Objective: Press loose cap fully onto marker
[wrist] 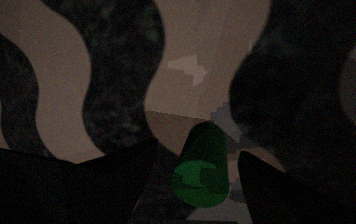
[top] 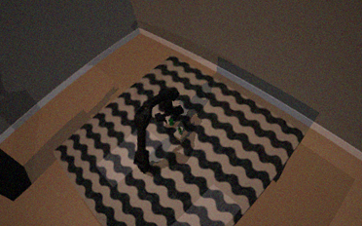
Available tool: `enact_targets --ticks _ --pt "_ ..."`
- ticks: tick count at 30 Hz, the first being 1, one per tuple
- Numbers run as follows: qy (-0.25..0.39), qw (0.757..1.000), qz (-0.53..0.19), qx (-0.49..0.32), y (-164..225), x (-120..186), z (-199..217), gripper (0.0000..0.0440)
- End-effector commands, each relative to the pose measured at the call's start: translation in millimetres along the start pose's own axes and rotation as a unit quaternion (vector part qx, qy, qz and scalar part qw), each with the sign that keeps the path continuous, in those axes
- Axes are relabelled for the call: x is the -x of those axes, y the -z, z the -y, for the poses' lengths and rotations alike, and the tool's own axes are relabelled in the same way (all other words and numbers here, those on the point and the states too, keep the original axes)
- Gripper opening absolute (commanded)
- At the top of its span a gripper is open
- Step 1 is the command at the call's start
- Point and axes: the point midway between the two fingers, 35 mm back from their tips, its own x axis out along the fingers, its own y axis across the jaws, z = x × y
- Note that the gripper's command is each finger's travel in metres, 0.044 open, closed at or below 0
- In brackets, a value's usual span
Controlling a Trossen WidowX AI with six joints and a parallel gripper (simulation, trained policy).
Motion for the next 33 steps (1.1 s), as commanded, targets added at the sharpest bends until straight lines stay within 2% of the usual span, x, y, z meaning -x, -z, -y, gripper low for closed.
enact_targets --ticks 1,8,22,33 --pt "-0.005 1.000 -0.003 0.010 1 -8 -1 0.0244" --pt "0.009 1.000 -0.003 0.022 4 1 0 0.0092" --pt "0.050 0.998 0.012 0.027 19 52 13 0.0095" --pt "0.053 0.998 0.019 0.011 59 89 20 0.0089"
